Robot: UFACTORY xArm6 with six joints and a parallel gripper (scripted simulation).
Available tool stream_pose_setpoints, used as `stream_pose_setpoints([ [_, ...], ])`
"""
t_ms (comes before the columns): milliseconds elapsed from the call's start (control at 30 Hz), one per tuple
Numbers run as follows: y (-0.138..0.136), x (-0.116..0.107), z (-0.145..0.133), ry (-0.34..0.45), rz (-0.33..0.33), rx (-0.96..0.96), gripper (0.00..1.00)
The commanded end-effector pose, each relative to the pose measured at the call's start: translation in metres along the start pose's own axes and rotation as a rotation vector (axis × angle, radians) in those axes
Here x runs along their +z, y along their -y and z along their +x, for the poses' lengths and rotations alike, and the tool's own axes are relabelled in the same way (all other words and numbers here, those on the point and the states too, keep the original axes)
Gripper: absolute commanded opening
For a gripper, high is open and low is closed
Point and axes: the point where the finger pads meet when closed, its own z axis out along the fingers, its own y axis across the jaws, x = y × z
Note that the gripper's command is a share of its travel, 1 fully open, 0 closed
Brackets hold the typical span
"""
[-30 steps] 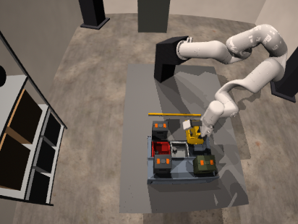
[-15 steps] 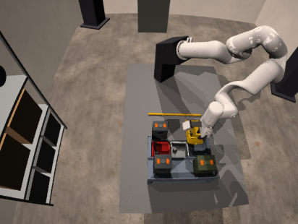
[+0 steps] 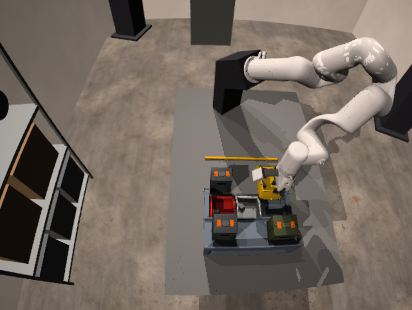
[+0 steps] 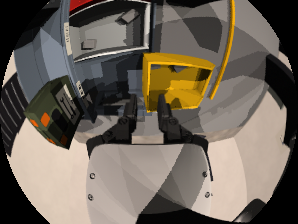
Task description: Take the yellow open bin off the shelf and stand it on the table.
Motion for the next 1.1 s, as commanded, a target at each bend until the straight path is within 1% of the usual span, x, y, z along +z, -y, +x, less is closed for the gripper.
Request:
stream_pose_setpoints([
  [0, 0.000, 0.007, 0.000, 0.000, 0.001, 0.000, 0.33],
  [400, 0.000, 0.007, 0.000, 0.000, 0.001, 0.000, 0.33],
  [567, 0.000, 0.017, 0.000, 0.000, 0.001, 0.000, 0.33],
  [967, 0.000, 0.017, 0.000, 0.000, 0.001, 0.000, 0.33],
  [1067, 0.000, 0.023, 0.000, 0.000, 0.001, 0.000, 0.33],
])
